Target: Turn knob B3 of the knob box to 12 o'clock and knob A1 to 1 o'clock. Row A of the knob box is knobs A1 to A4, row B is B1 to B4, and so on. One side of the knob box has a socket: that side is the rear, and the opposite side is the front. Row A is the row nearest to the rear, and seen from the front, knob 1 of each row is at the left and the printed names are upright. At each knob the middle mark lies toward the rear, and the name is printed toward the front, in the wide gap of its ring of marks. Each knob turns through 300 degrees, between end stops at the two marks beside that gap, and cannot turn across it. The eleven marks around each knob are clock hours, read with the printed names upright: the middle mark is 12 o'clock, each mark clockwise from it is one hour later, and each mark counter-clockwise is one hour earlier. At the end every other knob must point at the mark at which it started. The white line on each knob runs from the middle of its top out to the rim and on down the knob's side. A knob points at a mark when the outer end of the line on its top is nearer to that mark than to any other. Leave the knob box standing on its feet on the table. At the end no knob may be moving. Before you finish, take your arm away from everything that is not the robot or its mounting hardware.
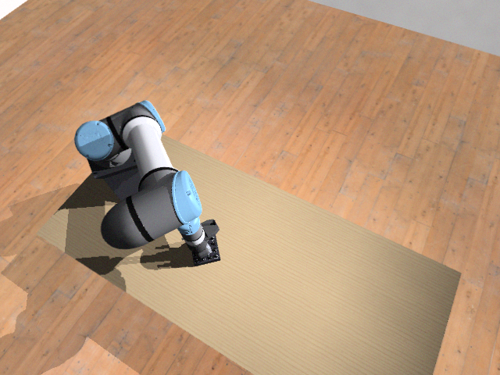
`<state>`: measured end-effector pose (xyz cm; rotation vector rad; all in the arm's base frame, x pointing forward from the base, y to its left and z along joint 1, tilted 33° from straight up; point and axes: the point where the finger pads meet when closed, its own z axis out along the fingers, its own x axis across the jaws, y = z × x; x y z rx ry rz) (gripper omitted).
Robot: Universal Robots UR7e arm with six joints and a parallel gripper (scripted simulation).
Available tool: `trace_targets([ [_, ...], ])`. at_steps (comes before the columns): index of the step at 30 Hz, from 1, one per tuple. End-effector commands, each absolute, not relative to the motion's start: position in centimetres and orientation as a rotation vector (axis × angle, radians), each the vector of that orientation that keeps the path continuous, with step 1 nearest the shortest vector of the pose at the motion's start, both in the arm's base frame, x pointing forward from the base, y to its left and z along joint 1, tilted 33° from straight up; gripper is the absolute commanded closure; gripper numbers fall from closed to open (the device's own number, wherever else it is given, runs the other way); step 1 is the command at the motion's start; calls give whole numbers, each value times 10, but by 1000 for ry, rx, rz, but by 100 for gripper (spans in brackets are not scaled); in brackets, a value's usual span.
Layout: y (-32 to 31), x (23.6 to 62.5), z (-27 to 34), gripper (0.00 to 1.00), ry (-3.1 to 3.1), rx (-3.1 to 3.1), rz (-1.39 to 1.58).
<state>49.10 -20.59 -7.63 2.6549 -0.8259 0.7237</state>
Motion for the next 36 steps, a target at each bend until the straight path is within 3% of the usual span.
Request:
trace_targets([
  [1,-206,491,-76,70,-844,2651,728],
  [16,-206,491,-76,70,-846,2651,728],
  [17,-206,491,-76,54,-846,2651,728],
  [36,-206,491,-76,54,-846,2651,728],
])
